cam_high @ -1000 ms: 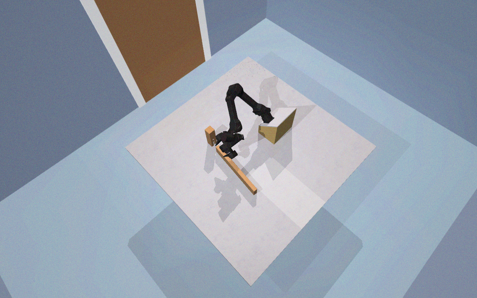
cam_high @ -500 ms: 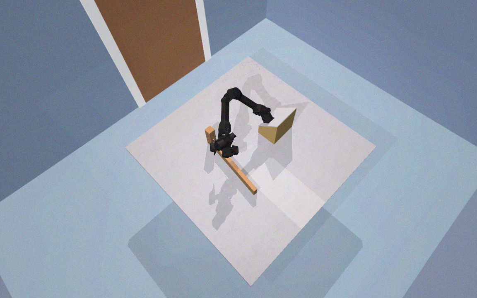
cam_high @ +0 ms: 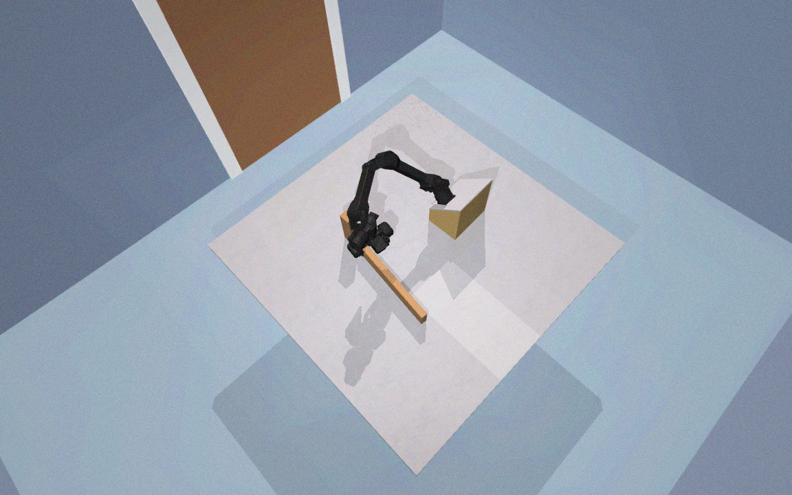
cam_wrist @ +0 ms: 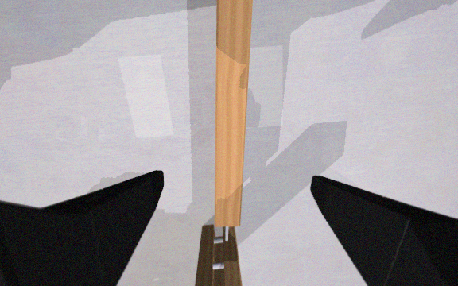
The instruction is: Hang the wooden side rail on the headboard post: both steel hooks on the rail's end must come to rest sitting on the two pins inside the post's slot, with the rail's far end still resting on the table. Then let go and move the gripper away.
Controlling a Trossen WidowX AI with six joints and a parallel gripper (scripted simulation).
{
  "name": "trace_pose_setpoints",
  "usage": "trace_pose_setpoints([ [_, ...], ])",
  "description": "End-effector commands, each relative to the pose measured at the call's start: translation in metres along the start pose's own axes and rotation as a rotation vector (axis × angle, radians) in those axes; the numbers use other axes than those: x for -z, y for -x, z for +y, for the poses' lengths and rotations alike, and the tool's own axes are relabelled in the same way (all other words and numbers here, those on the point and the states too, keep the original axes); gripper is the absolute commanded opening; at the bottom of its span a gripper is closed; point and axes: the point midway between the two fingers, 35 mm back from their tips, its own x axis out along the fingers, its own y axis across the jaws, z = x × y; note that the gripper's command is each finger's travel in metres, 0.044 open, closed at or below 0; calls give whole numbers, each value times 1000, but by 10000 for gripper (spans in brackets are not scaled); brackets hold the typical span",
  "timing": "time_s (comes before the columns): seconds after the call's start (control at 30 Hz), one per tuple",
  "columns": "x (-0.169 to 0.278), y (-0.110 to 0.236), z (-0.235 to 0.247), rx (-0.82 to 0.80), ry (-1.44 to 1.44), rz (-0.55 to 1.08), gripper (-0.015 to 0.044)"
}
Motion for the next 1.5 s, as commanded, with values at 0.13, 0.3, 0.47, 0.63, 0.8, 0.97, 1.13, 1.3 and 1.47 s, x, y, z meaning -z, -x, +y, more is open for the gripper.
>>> trace_pose_setpoints([
  [0.13, 0, -20, 0, -14, 24, -5, 440],
  [0.3, 1, -34, 1, -14, 24, -4, 440],
  [0.47, 1, -48, 1, -13, 24, -3, 440],
  [0.63, 1, -54, 1, -14, 24, -4, 440],
  [0.8, 0, -62, 1, -14, 24, -4, 440],
  [0.97, 0, -70, 0, -14, 24, -4, 440],
  [1.13, 0, -78, 0, -14, 24, -4, 440],
  [1.3, 0, -86, 0, -13, 22, -3, 440],
  [1.47, 1, -94, 1, -13, 21, -2, 440],
])
